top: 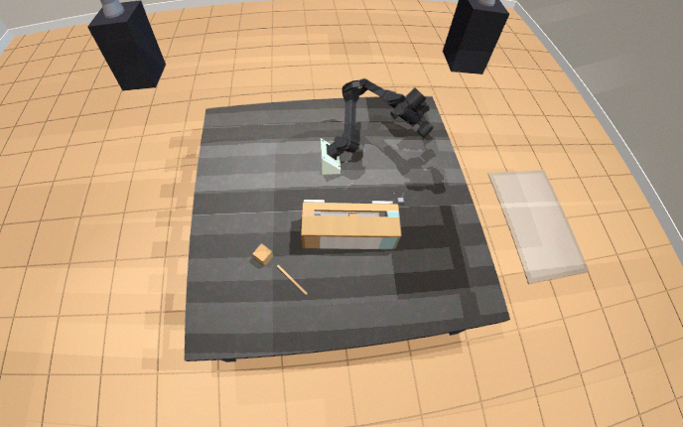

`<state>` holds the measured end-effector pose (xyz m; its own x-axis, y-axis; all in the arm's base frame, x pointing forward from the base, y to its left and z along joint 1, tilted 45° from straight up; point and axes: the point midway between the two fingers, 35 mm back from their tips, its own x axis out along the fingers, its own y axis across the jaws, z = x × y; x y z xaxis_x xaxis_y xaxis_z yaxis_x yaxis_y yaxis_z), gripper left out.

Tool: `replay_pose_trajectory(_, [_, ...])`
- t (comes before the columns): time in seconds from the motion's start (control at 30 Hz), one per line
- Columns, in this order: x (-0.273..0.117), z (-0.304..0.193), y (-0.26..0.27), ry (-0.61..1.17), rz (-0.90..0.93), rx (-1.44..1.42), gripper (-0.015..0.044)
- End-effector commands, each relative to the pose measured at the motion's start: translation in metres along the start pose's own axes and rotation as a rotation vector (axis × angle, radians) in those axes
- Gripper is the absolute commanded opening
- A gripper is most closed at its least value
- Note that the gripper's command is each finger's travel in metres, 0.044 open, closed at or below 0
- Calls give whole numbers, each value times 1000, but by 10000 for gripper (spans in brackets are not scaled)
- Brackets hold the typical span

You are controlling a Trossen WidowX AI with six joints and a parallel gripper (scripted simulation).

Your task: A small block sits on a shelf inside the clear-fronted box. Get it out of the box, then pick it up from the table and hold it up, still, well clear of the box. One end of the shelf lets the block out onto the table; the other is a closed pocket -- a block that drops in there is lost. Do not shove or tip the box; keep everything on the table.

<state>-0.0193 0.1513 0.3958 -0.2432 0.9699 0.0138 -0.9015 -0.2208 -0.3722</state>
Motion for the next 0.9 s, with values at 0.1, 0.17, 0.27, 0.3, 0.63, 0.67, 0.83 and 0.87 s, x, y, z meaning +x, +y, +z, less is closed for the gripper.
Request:
replay_pose_trajectory(0.1, [0, -14, -36, 36, -112, 84, 400])
replay_pose_trajectory(0.17, [-4, -31, -69, 86, -184, 92, 400])
replay_pose_trajectory(0.27, [-16, -60, -113, 175, -281, 106, 400])
replay_pose_trajectory(0.3, [-22, -71, -126, 208, -309, 112, 400])
replay_pose_trajectory(0.63, [-75, -157, -187, 474, -451, 169, 400])
replay_pose_trajectory(0.67, [-87, -168, -196, 518, -477, 161, 400])
replay_pose_trajectory(0.83, [-124, -213, -210, 641, -473, 205, 400])
replay_pose_trajectory(0.87, [-131, -222, -211, 661, -466, 217, 400])
